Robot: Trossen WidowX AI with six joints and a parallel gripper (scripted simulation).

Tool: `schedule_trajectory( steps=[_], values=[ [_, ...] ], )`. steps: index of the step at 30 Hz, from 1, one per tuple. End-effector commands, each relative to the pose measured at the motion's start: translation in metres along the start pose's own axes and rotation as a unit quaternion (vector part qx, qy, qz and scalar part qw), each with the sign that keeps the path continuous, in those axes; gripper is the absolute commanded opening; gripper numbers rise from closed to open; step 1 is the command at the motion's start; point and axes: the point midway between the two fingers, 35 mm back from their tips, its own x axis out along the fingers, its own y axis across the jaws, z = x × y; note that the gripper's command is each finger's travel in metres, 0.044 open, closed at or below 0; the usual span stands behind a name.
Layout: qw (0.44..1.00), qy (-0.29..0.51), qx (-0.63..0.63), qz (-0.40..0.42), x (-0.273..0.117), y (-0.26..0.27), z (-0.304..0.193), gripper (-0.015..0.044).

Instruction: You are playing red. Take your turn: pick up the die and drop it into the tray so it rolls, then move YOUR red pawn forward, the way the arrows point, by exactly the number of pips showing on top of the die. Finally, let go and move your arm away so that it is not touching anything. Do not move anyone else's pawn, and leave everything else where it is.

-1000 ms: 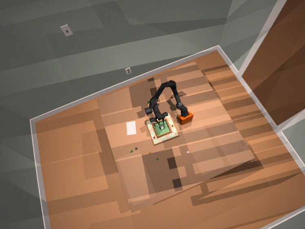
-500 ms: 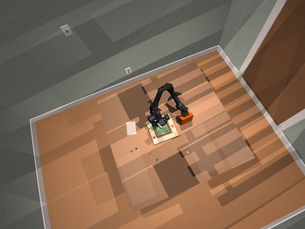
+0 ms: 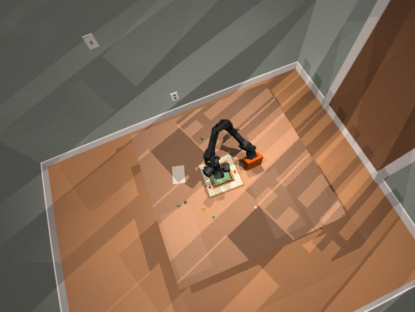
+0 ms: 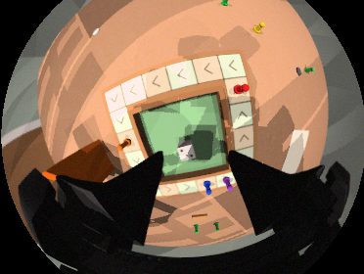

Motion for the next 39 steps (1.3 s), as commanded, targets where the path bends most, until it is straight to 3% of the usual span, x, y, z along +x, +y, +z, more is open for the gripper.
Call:
schedule_trajectory(
  steps=[1, 8, 11, 39],
  values=[
    [0.975, 0.009, 0.221, -0.014, 0.006, -0.031, 0.027, 0.0204],
    [0.840, 0.009, 0.542, -0.037, 0.024, -0.070, 0.069, 0.0200],
    [0.798, 0.007, 0.601, -0.043, 0.029, -0.078, 0.077, 0.0200],
    [0.798, 0.007, 0.601, -0.043, 0.046, -0.078, 0.074, 0.0200]
  ],
)
